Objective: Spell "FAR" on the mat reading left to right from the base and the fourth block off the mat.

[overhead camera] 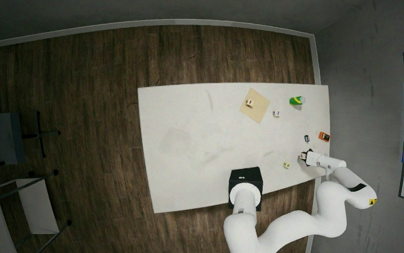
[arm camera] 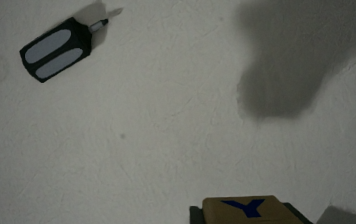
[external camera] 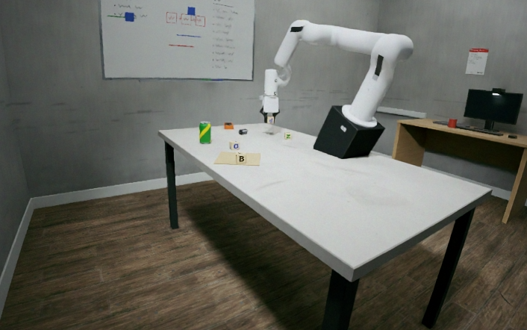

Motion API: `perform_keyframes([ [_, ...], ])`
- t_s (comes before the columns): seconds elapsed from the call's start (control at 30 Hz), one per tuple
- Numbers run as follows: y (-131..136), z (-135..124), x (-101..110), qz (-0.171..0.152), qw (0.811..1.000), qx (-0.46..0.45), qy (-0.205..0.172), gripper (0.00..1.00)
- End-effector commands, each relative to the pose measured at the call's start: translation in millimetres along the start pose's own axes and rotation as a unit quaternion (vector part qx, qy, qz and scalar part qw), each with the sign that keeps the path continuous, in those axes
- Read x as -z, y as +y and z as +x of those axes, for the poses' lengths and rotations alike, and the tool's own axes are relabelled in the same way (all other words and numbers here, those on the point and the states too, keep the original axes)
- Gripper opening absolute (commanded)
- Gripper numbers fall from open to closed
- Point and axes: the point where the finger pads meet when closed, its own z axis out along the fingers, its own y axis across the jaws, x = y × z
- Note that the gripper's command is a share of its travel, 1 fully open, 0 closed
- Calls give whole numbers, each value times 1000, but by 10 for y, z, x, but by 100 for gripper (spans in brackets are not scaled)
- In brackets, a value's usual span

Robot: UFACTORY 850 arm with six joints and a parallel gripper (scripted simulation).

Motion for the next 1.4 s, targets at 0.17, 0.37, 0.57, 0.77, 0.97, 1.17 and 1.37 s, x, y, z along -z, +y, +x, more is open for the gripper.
perform_keyframes([
  [0.17, 2, -4, 91, 0, 1000, 0, 1, 41],
  [0.37, -12, -10, 93, 0, 1000, 4, 1, 41],
  [0.57, -96, -49, 111, 0, 1000, 29, 1, 41],
  [0.77, -396, -201, 170, 0, 993, 117, 3, 41],
  [0.97, -659, -354, 215, 0, 981, 196, 4, 41],
  [1.17, -884, -498, 249, 0, 965, 263, 5, 41],
  [1.37, -1131, -674, 282, -1, 941, 338, 6, 41],
])
